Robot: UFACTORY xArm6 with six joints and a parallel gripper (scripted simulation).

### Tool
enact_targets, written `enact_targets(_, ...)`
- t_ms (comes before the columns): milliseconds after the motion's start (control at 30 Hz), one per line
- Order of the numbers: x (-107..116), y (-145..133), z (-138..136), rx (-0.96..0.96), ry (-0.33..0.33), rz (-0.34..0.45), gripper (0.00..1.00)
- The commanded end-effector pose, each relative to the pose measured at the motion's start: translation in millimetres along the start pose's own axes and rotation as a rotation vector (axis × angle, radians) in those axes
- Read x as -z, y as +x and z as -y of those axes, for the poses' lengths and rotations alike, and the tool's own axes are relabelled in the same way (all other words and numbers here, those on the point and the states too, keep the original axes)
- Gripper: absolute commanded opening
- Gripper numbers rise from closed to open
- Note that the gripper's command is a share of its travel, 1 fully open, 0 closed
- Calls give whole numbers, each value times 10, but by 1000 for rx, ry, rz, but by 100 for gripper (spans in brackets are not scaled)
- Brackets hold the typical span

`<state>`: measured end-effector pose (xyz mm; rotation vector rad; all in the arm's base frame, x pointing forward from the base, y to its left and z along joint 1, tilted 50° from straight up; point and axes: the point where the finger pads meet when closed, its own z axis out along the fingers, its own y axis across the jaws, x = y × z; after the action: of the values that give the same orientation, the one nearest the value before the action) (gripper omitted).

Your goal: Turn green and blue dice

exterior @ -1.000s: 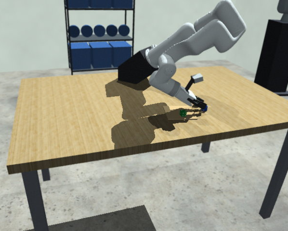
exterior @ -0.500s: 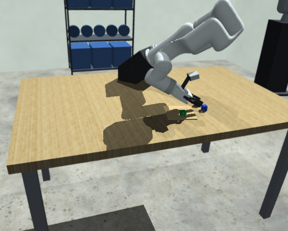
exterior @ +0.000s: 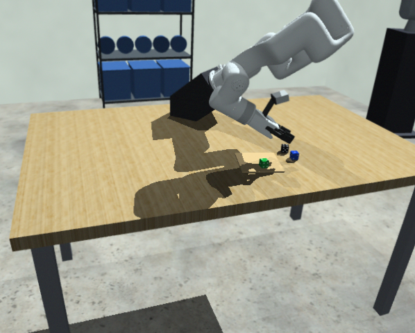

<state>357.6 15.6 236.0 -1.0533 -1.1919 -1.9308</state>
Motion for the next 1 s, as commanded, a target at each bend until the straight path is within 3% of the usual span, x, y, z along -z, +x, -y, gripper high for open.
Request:
enact_targets(0, 76, 134, -4, 1, 0, 0, 42)
enact_targets(400, 81, 185, -5, 1, 1, 32, 42)
enact_targets(600, 19, 285, -4, 1, 2, 236, 42)
enact_targets(667, 19, 285, -4, 1, 2, 236, 42)
enact_targets(733, -14, 336, -2, 0, 3, 341, 42)
enact_targets(967, -67, 424, -2, 0, 2, 518, 42)
